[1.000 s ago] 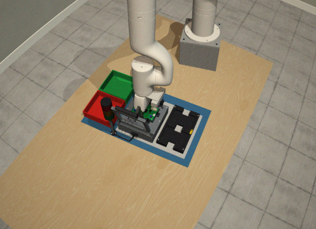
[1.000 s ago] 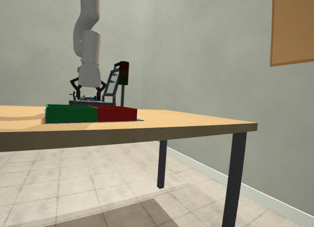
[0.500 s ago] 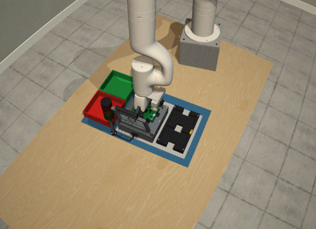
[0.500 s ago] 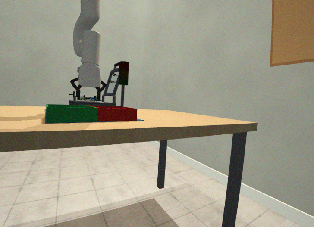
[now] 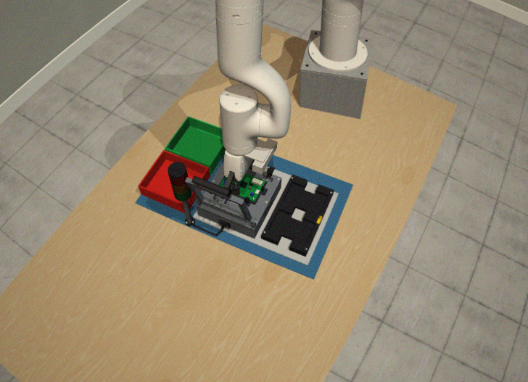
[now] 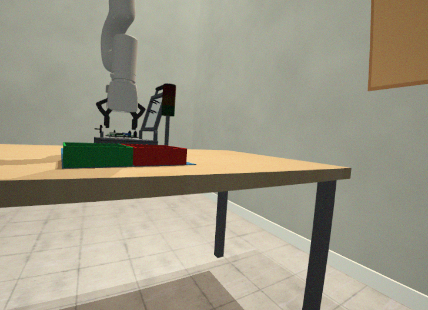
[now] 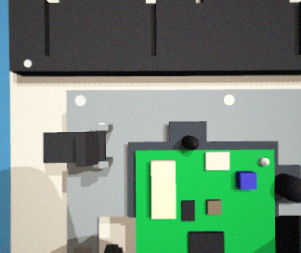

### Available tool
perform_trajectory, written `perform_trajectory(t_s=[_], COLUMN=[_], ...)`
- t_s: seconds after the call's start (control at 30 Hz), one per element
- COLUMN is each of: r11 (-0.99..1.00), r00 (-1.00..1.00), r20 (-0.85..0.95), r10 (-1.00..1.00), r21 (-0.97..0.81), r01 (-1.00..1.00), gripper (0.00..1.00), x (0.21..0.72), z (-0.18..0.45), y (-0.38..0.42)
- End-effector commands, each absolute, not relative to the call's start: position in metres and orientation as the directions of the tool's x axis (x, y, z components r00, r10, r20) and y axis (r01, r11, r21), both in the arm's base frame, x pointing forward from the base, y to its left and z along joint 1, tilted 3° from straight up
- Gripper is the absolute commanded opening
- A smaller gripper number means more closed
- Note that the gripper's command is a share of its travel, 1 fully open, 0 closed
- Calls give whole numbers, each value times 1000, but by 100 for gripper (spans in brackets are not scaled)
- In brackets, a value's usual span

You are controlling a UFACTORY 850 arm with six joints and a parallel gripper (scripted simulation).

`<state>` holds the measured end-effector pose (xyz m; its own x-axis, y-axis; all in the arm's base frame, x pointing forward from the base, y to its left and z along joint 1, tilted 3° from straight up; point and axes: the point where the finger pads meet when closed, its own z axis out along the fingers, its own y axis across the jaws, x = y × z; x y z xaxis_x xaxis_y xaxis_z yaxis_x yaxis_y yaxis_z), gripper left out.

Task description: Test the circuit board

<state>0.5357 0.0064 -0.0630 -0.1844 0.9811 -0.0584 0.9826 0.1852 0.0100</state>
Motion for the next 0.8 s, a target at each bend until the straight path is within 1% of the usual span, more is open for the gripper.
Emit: perform_trajectory(t_s=[0.0, 0.27, 0.33, 0.4, 0.77], r11=[185, 185, 185, 185, 185], r00=[-185, -185, -185, -185, -185], r20=[-55, -55, -55, -55, -55], r10=[981, 981, 981, 981, 981], r21=[10, 10, 10, 10, 10], r01=[983, 983, 983, 983, 983], gripper=[100, 100, 100, 100, 100], x=[536, 535, 535, 535, 533], z=[-21, 28, 28, 51, 120], y=[9, 11, 11, 12, 16])
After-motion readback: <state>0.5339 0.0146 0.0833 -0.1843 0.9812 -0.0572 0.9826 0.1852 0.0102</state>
